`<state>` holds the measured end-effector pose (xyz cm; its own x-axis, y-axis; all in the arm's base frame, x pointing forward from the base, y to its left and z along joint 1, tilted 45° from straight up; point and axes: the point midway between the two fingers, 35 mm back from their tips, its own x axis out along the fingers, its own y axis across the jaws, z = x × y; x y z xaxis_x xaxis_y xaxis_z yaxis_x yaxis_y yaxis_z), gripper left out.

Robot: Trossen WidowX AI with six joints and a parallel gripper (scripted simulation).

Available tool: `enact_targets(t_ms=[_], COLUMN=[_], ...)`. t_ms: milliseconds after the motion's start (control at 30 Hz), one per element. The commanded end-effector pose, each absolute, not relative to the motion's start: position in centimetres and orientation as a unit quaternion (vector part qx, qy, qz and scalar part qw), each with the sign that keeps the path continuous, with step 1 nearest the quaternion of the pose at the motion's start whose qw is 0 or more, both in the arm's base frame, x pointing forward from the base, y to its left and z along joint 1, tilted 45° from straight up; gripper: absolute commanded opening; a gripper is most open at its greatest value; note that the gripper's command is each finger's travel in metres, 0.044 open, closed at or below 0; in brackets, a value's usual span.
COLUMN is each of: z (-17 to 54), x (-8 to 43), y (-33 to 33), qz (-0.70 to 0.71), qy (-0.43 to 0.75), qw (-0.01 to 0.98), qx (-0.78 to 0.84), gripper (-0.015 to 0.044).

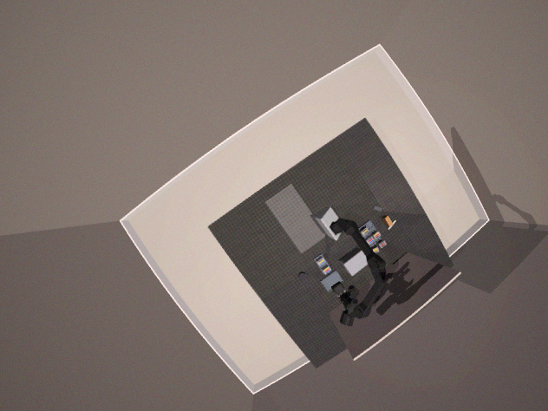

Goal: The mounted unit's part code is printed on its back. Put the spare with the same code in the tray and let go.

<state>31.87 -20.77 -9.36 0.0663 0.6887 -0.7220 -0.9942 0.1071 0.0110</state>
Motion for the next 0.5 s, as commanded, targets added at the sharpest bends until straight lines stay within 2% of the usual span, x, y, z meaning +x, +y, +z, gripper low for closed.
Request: enact_targets(t_ms=[0,467], z=[-9.7,-10.8], x=[31.9,32.2], y=[-20.3,-19.4], qz=[0.616,0.616], qy=[0.296,0.296], qw=[0.684,0.684], qx=[-0.253,-0.254], gripper=[0.0000,0.0000])
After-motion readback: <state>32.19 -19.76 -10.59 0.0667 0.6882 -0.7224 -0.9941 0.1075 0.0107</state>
